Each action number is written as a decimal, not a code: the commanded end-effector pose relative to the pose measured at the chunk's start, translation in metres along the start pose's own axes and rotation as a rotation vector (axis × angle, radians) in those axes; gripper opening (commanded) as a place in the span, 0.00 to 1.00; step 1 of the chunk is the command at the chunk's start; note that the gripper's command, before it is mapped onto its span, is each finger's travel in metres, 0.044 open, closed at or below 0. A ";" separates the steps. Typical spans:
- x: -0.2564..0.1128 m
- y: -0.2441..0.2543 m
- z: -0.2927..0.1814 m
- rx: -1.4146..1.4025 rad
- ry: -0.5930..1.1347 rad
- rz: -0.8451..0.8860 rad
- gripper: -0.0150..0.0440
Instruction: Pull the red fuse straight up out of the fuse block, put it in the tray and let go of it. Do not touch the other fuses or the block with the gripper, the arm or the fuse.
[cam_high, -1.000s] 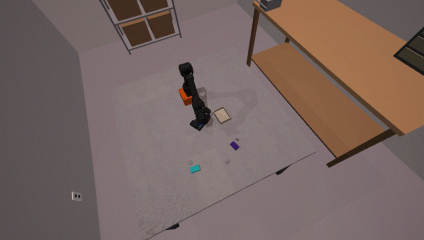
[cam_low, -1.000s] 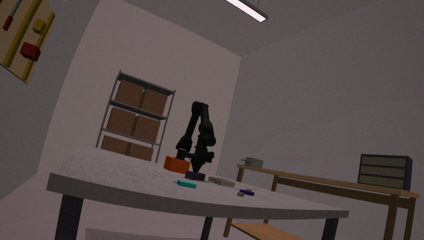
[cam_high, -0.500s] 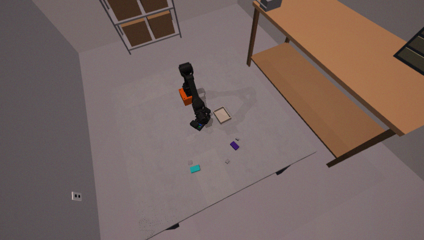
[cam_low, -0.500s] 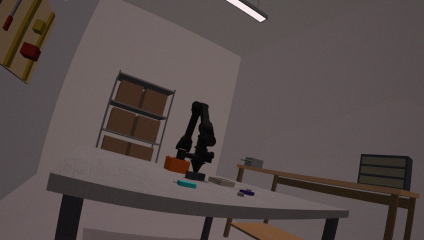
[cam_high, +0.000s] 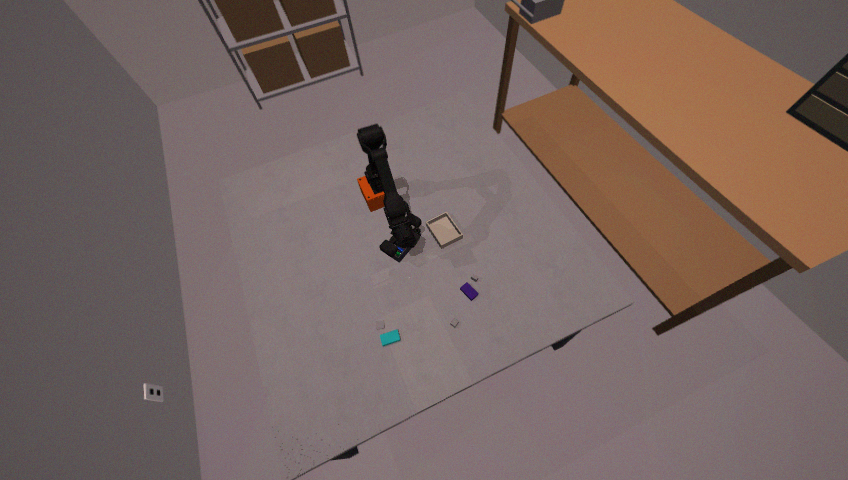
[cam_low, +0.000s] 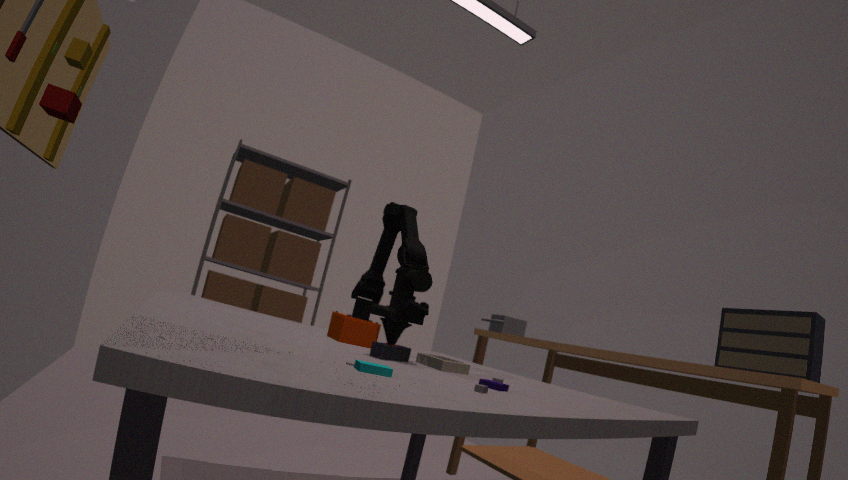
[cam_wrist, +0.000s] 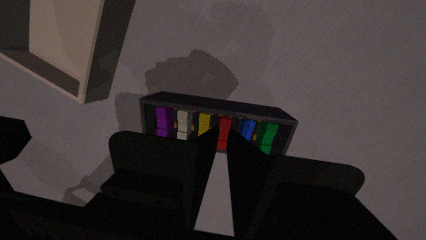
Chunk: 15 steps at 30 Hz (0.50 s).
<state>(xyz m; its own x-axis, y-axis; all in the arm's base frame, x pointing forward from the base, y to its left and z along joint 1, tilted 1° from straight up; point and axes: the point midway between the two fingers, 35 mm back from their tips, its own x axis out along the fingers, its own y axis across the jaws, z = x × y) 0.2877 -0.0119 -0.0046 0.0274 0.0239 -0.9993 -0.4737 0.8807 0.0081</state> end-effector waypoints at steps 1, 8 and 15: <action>-0.004 -0.001 0.001 -0.001 -0.002 -0.002 0.25; -0.007 -0.001 0.001 -0.001 -0.002 -0.003 0.25; -0.011 -0.001 0.001 -0.001 -0.002 -0.003 0.25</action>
<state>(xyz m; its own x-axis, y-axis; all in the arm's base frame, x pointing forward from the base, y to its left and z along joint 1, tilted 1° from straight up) 0.2876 -0.0119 0.0023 0.0262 0.0239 -0.9994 -0.4735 0.8808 0.0087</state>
